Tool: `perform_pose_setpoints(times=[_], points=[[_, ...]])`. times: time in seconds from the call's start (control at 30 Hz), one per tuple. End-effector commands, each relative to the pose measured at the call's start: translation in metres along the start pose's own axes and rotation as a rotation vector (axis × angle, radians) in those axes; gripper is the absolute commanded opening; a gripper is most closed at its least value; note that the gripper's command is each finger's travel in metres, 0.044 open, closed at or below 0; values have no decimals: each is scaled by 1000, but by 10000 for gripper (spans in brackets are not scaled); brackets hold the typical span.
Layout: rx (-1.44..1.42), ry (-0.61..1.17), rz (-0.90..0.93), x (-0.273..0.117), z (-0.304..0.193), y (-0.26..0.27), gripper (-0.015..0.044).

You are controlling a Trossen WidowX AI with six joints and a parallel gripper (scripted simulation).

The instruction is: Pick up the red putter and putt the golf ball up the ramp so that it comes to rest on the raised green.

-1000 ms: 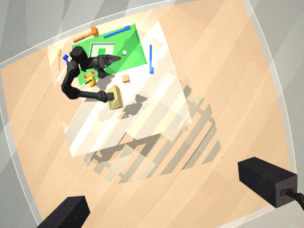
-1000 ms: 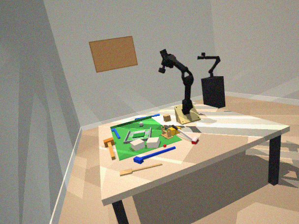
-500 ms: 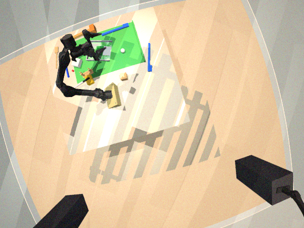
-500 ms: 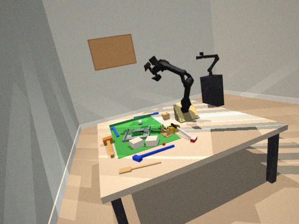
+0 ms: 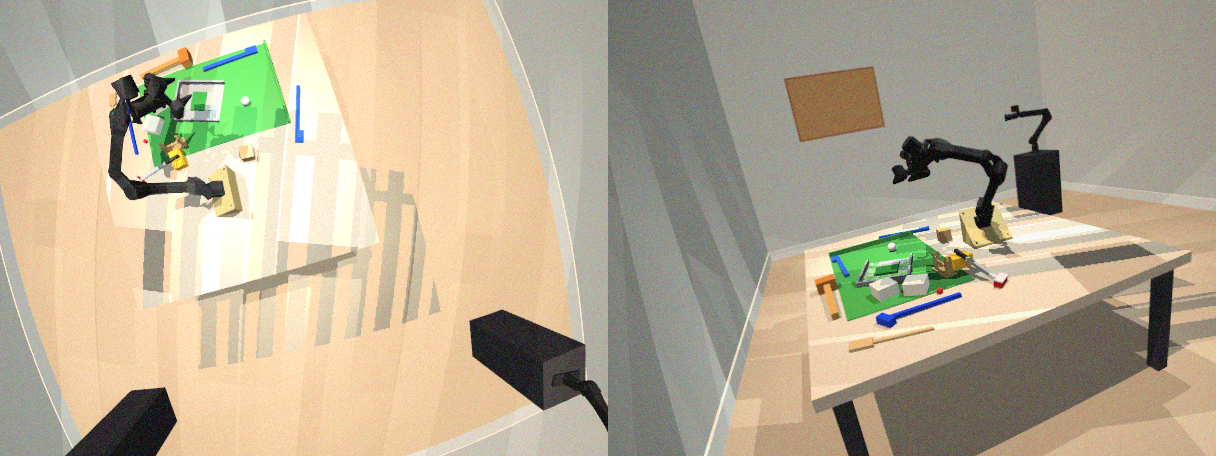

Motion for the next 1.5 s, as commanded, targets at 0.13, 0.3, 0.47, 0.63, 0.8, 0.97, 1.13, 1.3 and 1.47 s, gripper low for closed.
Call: perform_pose_setpoints(times=[0.13, 0.3, 0.47, 0.63, 0.8, 0.97, 1.13, 1.3, 1.47], points=[[-736, 246, 165, -13, -117, 24, 440], [-1079, 354, 291, -25, -171, 24, 440], [-1411, 449, 449, -41, -223, 16, 440], [-1765, 523, 664, -61, -270, 1, 440], [-2069, 563, 906, -79, -306, -16, 440], [-2278, 596, 1152, -98, -337, -36, 440], [-2428, 612, 1405, -117, -362, -57, 440], [-2429, 612, 1406, -119, -363, -58, 440], [-2429, 612, 1406, -119, -363, -58, 440]])
Point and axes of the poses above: the point midway between the two fingers, 35 mm back from their tips, its own x axis out along the fingers, its own y axis across the jaws, z = x × y, the point moved 1 cm from there along -x, back along the fingers, and after that the axes turned 9 degrees about x, right-handed, at the moved point
